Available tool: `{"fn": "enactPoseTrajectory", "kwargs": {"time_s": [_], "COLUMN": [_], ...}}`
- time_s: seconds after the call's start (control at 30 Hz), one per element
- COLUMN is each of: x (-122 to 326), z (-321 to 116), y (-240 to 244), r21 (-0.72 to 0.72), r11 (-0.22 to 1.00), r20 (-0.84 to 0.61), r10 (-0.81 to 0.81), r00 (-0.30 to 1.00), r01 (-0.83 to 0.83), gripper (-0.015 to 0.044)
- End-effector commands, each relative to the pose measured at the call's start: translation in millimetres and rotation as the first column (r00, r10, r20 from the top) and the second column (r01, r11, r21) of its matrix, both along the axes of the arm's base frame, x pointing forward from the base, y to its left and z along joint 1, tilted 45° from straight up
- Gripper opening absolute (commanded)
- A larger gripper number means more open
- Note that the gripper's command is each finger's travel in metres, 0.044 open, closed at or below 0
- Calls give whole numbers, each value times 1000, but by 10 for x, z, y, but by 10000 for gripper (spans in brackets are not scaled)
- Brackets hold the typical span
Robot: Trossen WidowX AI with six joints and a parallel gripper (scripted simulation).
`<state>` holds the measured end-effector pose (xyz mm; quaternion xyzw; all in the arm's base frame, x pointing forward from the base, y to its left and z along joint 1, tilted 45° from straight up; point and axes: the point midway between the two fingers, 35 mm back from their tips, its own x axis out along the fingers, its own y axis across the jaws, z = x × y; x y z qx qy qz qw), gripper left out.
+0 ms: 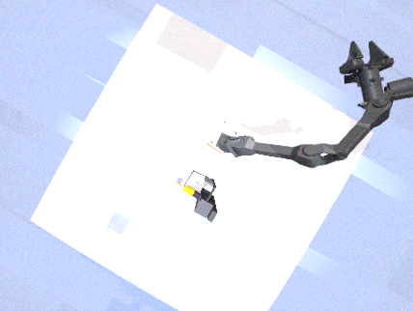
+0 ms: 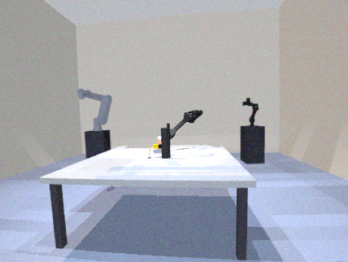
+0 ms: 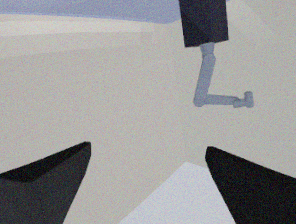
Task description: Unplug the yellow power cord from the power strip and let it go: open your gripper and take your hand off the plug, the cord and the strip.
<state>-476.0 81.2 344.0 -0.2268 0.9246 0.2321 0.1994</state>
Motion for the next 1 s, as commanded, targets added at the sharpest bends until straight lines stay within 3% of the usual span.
{"fn": "enactPoseTrajectory", "kwargs": {"time_s": [0.0, 0.27, 0.6, 0.97], "x": [2, 203, 725, 1609], "z": [1, 38, 96, 131], "y": [9, 652, 1630, 2600], "r21": [2, 110, 291, 468], "r11": [1000, 989, 922, 765], "r20": [-1, -54, -125, -171], "r10": [-1, -90, -227, -413], "r00": [1000, 995, 966, 895], "r01": [1, 95, 255, 442], "gripper": [374, 164, 160, 160]}}
